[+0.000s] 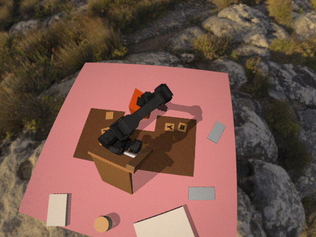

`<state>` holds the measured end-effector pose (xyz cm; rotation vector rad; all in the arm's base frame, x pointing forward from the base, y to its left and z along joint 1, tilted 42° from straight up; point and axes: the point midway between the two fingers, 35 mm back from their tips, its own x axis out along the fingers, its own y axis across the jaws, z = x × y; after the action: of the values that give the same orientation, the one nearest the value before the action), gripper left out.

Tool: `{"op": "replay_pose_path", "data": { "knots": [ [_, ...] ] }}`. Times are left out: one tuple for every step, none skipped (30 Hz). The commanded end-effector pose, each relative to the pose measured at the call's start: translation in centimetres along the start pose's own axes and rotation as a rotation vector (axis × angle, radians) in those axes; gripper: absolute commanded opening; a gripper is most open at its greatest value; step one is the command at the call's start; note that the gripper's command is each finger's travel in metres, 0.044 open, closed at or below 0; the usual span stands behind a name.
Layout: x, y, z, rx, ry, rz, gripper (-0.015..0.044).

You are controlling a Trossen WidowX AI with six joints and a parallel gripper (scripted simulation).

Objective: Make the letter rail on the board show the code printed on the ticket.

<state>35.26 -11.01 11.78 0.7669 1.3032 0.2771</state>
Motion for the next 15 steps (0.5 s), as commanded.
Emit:
{"op": "replay_pose_path", "data": {
  "knots": [
    [0.03,0.27,-0.03,0.004,0.001,0.005,0.0],
    [0.03,0.31,-0.03,0.004,0.001,0.005,0.0],
    [0.03,0.34,-0.03,0.004,0.001,0.005,0.0],
    [0.03,0.37,-0.03,0.004,0.001,0.005,0.0],
    [0.03,0.41,-0.02,0.004,0.001,0.005,0.0],
    [0.03,0.44,-0.02,0.004,0.001,0.005,0.0],
    [0.03,0.47,-0.02,0.004,0.001,0.005,0.0],
    [0.03,0.51,-0.02,0.004,0.001,0.005,0.0],
    [0.03,0.54,-0.02,0.004,0.001,0.005,0.0],
    [0.03,0.57,-0.02,0.004,0.001,0.006,0.0],
    [0.03,0.61,-0.02,0.004,0.001,0.006,0.0],
    [0.03,0.64,-0.01,0.004,0.001,0.006,0.0],
    [0.03,0.67,-0.01,0.004,0.001,0.006,0.0],
    [0.03,0.71,-0.01,0.004,0.001,0.006,0.0],
    [0.03,0.74,-0.01,0.004,0.001,0.006,0.0]
  ]
}}
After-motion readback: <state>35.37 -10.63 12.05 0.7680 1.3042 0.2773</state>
